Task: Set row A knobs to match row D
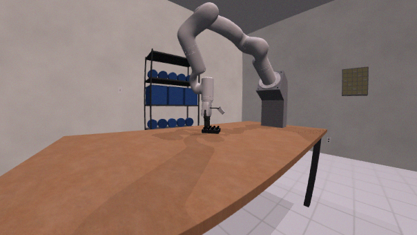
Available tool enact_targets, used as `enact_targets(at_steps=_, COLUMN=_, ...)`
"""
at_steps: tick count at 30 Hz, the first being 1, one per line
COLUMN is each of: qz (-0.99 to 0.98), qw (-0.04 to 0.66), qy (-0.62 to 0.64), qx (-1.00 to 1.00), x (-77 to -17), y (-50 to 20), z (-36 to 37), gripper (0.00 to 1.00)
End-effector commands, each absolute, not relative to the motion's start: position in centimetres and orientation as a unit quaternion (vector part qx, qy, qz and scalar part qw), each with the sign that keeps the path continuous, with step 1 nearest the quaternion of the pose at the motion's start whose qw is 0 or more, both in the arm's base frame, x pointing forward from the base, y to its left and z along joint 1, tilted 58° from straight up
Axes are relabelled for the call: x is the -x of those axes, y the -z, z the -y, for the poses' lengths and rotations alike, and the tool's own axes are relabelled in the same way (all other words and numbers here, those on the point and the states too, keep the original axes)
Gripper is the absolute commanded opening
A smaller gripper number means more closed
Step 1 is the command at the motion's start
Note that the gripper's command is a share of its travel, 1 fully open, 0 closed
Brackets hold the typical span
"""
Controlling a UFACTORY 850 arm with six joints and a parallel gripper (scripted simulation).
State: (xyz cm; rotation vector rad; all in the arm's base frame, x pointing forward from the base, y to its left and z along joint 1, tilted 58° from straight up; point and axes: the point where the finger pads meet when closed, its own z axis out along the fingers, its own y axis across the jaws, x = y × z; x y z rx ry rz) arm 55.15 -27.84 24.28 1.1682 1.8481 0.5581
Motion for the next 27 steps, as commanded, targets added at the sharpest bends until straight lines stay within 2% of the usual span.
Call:
enact_targets(at_steps=1, qz=-0.740, qw=0.429, qy=-0.224, qx=-0.468, x=-55.1, y=-24.3, z=27.9, gripper=0.19)
enact_targets(at_steps=27, qz=-0.740, qw=0.429, qy=-0.223, qx=-0.468, x=-52.2, y=-26.2, z=27.6, gripper=0.19)
